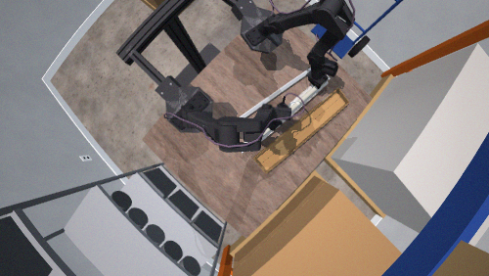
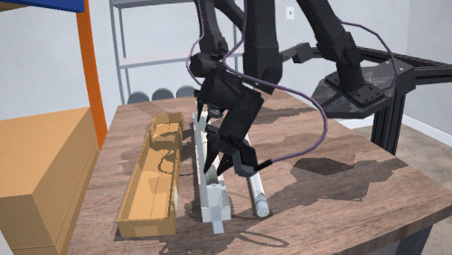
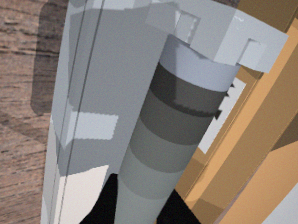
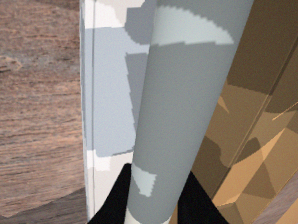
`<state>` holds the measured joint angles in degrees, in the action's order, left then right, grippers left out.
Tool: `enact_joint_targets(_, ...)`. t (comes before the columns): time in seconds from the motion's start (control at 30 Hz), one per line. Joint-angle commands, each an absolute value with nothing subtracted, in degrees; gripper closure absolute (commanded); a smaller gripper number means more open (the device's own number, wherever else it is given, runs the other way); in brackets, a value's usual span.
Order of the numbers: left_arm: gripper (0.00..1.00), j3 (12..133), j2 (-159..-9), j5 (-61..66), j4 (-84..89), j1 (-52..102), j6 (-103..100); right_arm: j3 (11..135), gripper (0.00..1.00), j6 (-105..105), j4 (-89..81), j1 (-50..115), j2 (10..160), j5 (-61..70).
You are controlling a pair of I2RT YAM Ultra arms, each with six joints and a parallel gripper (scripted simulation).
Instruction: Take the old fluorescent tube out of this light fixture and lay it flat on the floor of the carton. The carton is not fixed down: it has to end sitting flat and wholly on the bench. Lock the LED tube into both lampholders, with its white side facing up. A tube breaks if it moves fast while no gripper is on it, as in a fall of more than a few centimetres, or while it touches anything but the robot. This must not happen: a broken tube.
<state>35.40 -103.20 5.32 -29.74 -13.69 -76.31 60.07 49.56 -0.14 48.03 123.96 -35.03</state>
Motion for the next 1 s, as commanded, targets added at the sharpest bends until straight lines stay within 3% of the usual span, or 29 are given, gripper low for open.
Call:
enact_joint_targets(0.0, 0.89, 37.03, -102.87, 4.46, -27.97, -12.96, -76.37, 61.85, 0.89, 48.79, -1.31, 47.72, 121.71, -34.11)
enact_joint_targets(0.97, 0.89, 36.11, -101.08, 3.94, -24.98, -12.92, -76.32, 62.5, 0.89, 48.44, -2.46, 48.55, 121.44, -33.17)
